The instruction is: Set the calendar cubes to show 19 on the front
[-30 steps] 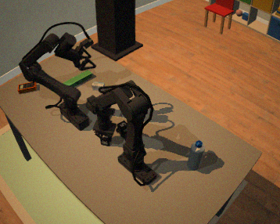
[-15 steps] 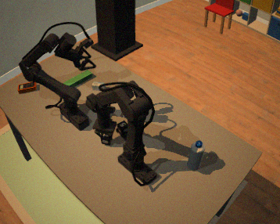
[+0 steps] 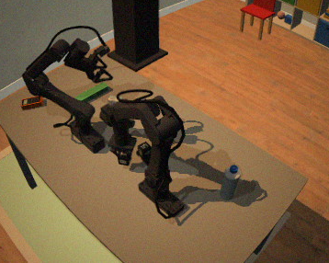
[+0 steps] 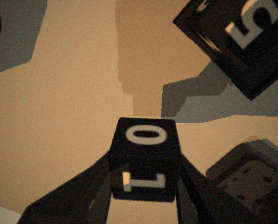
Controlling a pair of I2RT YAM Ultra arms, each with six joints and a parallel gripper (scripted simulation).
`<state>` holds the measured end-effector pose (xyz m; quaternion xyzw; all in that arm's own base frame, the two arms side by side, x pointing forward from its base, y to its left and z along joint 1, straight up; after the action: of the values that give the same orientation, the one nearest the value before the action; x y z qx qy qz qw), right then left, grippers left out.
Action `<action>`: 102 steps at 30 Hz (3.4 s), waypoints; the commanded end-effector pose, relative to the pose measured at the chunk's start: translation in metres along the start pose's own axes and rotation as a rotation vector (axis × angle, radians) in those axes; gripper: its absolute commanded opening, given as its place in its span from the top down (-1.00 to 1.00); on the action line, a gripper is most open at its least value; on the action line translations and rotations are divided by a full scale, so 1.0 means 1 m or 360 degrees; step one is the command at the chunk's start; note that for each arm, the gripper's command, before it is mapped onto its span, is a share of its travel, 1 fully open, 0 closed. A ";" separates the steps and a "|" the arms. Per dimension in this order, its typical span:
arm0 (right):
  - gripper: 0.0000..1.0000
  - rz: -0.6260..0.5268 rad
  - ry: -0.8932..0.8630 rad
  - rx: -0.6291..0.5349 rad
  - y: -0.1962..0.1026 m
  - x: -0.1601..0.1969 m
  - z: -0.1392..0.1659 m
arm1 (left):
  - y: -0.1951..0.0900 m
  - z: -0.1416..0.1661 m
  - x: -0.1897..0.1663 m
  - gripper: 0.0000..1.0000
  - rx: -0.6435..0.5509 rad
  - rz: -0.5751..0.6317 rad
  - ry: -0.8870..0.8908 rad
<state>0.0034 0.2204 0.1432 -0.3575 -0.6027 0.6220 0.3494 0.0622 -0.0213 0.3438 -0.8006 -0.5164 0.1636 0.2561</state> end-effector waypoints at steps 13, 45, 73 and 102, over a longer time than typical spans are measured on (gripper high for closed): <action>0.20 -0.0054 0.0003 -0.0055 -0.021 0.003 -0.001 | 0.005 -0.001 -0.002 -1.00 0.0014 -0.0029 0.0020; 0.20 -0.0038 -0.0084 -0.0032 -0.049 -0.093 -0.047 | -0.045 0.038 -0.012 -1.00 -0.0008 0.1113 0.0819; 0.20 -0.0032 -0.1065 -0.0059 -0.044 -0.105 -0.058 | -0.042 0.036 -0.014 -1.00 -0.0002 0.1094 0.0805; 0.20 -0.0040 -0.1422 -0.0103 -0.024 -0.104 -0.062 | -0.042 0.036 -0.014 -1.00 -0.0002 0.1094 0.0805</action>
<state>0.1065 0.1585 0.1676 -0.0537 -0.7014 0.7084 0.0576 0.0077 -0.0138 0.3364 -0.9389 -0.1419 0.0382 0.3111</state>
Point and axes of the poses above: on each arm, the point where the finger pads meet when closed, its own y axis out along the fingers, its own x axis across the jaws, z = x × y, the point moved 9 cm from there along -y, back along the fingers, and after that the axes turned 2 degrees about y, right-handed, at the moved point
